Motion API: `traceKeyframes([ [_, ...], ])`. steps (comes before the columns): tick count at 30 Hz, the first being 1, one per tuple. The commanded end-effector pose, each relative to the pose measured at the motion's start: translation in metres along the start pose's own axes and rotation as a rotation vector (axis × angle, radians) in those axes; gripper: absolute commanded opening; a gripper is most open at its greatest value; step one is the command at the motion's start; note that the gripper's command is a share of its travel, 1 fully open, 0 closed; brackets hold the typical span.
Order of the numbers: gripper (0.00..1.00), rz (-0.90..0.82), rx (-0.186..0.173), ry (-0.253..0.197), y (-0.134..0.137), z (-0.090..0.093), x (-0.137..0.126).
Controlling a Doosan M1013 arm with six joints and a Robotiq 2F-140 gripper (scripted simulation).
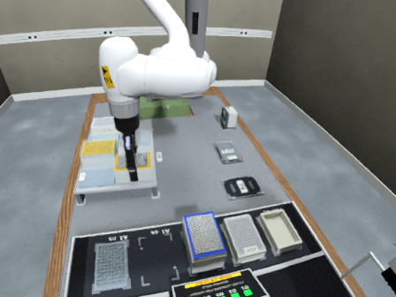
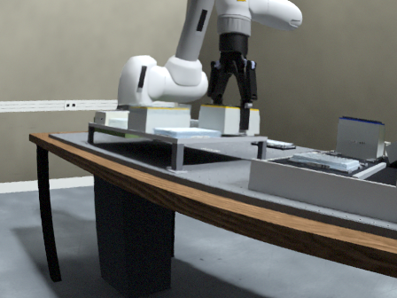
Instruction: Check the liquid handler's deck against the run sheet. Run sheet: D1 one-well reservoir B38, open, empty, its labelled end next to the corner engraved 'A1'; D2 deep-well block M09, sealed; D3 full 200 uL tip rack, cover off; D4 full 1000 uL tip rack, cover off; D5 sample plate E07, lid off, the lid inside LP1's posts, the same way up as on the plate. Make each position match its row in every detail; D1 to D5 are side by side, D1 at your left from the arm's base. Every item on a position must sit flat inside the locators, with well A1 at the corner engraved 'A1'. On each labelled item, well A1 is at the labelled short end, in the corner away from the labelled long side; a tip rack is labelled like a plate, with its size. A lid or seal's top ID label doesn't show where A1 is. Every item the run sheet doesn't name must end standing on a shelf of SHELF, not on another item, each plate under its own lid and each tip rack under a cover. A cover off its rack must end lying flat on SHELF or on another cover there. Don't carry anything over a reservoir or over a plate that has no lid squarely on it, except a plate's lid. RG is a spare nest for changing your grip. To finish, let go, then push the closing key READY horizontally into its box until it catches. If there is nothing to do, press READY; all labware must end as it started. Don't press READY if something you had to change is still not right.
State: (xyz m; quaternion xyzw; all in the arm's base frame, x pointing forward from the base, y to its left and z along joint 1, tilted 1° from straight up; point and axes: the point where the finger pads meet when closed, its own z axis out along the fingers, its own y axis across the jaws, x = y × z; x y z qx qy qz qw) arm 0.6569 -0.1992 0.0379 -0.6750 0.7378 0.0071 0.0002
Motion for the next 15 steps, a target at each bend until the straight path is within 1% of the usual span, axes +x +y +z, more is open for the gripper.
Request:
traceKeyframes([
  [1, 0.1, 0.0, 0.0, -0.001, 0.0009, 0.0045, -0.0031],
  [15, 0.1, 0.0, 0.0, -0.001, 0.0008, 0.0087, -0.0031],
])
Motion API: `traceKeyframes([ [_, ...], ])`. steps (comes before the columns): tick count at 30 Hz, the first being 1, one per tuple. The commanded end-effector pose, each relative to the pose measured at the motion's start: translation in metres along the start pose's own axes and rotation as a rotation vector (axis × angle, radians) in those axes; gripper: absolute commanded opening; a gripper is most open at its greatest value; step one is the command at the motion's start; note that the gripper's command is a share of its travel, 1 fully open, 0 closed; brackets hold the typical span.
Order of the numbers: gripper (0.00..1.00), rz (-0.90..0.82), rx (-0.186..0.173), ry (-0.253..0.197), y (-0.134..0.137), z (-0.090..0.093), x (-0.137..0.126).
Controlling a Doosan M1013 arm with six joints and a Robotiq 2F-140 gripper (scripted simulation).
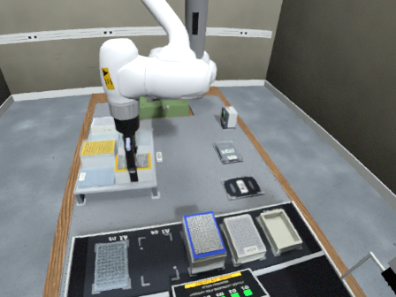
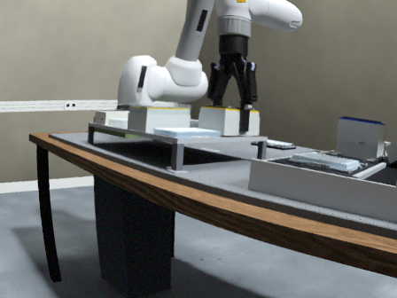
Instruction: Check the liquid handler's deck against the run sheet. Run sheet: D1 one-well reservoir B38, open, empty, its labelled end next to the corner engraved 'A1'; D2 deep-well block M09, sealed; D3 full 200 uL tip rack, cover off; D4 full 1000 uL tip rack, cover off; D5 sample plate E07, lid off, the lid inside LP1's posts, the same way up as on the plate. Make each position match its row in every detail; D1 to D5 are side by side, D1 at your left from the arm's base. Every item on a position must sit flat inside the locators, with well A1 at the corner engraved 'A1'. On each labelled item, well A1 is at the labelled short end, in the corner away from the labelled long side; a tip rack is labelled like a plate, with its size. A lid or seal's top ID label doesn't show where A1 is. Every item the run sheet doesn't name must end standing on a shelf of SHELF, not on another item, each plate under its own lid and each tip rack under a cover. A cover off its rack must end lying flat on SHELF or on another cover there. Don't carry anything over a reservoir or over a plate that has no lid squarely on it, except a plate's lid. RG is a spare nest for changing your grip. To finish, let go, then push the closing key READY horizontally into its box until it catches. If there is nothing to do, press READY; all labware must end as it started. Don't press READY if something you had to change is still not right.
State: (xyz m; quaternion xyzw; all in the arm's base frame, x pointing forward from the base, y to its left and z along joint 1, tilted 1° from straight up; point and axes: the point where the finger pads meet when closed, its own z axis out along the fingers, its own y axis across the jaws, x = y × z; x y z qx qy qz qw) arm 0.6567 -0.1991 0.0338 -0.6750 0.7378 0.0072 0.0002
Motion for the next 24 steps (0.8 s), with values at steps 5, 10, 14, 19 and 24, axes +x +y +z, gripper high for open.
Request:
traceKeyframes([
  [5, 0.1, 0.0, 0.0, -0.001, 0.0006, 0.0057, -0.003],
  [10, 0.1, 0.0, 0.0, -0.001, 0.0007, 0.0074, -0.0031],
  [14, 0.1, 0.0, 0.0, -0.001, 0.0006, 0.0087, -0.0031],
  [19, 0.1, 0.0, 0.0, -0.001, 0.0006, 0.0103, -0.0031],
  [24, 0.1, 0.0, 0.002, 0.0, 0.0, 0.0096, -0.0029],
])
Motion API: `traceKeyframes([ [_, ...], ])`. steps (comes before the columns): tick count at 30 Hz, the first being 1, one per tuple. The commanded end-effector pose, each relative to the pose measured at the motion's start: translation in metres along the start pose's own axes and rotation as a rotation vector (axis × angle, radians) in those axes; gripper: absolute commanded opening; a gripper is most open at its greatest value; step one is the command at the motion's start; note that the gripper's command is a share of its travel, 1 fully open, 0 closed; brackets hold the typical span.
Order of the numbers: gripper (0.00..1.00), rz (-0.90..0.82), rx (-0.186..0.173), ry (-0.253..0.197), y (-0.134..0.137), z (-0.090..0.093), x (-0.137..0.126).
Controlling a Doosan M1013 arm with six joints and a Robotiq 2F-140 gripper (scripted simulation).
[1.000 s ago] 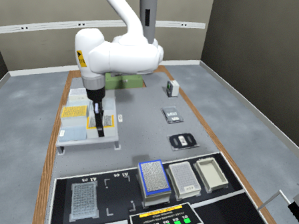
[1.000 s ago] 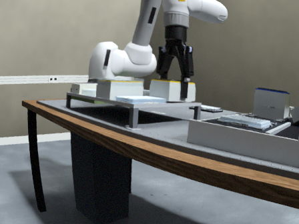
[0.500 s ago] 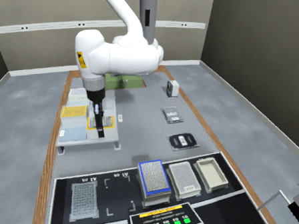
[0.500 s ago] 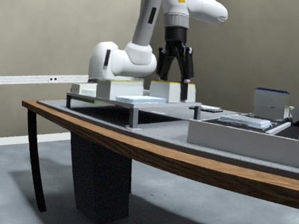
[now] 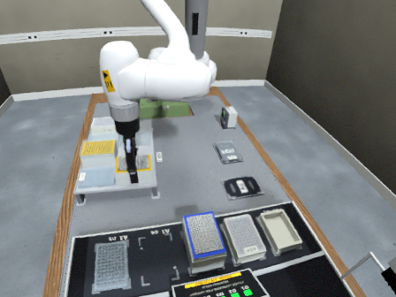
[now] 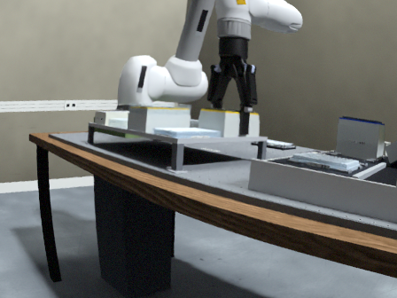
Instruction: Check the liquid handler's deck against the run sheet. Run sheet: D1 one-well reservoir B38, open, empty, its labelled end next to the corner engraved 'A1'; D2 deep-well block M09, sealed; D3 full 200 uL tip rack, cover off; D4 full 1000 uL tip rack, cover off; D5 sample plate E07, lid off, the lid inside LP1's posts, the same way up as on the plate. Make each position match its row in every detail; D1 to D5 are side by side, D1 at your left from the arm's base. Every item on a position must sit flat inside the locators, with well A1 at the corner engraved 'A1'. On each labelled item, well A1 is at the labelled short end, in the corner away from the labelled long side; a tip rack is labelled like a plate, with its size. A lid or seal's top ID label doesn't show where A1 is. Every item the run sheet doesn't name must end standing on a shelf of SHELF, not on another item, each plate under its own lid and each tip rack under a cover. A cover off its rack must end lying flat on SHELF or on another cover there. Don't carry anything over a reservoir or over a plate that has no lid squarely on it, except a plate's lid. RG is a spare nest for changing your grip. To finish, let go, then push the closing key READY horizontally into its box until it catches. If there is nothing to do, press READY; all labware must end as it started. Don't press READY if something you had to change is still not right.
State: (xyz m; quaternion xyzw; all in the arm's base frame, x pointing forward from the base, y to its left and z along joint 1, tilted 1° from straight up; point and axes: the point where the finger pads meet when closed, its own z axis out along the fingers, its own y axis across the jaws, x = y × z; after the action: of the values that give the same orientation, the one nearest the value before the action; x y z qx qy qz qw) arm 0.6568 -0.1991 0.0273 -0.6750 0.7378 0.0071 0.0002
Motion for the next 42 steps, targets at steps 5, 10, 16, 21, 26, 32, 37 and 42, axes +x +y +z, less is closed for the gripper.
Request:
traceKeyframes([
  [5, 0.1, 0.001, 0.002, 0.0, 0.0003, 0.0031, -0.003],
  [10, 0.66, 0.001, 0.002, 0.0, 0.0003, 0.0031, -0.003],
  [16, 0.66, 0.001, 0.002, 0.0, 0.0003, 0.0031, -0.003],
  [21, 0.66, 0.001, 0.002, 0.0, 0.0003, 0.0031, -0.003],
  [26, 0.66, 0.001, 0.002, 0.0, 0.0003, 0.0031, -0.003],
  [32, 0.66, 0.001, 0.002, 0.0, 0.0003, 0.0031, -0.003],
  [37, 0.66, 0.001, 0.002, 0.0, 0.0003, 0.0031, -0.003],
  [42, 0.66, 0.001, 0.002, 0.0, 0.0003, 0.0031, -0.003],
])
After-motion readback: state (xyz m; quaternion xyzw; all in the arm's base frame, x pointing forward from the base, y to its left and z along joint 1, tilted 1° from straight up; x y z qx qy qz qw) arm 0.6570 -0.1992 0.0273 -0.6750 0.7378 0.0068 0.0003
